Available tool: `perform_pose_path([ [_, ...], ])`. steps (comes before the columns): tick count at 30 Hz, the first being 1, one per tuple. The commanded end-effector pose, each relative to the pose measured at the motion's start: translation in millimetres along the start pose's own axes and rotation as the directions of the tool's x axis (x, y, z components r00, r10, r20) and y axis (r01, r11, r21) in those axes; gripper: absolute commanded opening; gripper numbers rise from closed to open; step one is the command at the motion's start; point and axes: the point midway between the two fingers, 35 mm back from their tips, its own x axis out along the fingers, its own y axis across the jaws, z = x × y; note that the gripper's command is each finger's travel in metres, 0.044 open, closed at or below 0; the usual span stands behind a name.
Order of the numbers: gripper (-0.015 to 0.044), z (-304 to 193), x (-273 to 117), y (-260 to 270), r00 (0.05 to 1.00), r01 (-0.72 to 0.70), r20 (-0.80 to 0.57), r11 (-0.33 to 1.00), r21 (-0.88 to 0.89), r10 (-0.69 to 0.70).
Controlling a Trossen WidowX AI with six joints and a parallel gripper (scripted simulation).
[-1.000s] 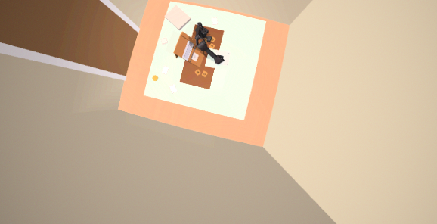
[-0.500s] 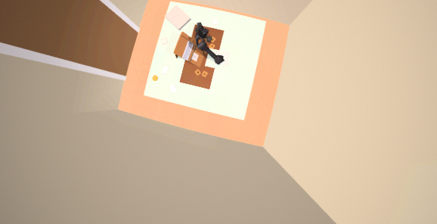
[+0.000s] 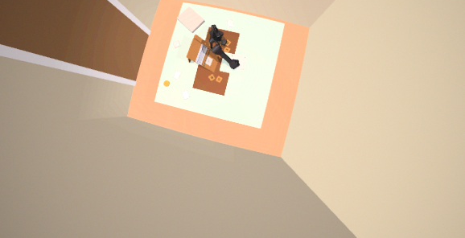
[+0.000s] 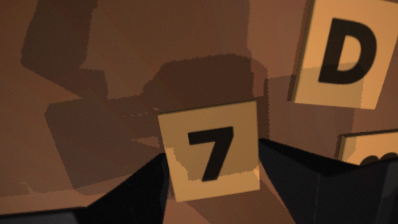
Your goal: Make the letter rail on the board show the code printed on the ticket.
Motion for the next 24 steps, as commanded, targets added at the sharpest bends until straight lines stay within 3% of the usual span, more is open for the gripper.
perform_pose_path([
  [1, 0.0056, 0, -3, 0, 1.0, -0.004, 0.0, 1.0, 0.001, 0.004],
  [4, 0.0, 0, -5, 0, 1.0, -0.004, 0.0, 1.0, 0.001, 0.004],
  [24, 0.0, -2, -14, 0, 1.0, -0.004, 0.0, 1.0, 0.001, 0.004],
])
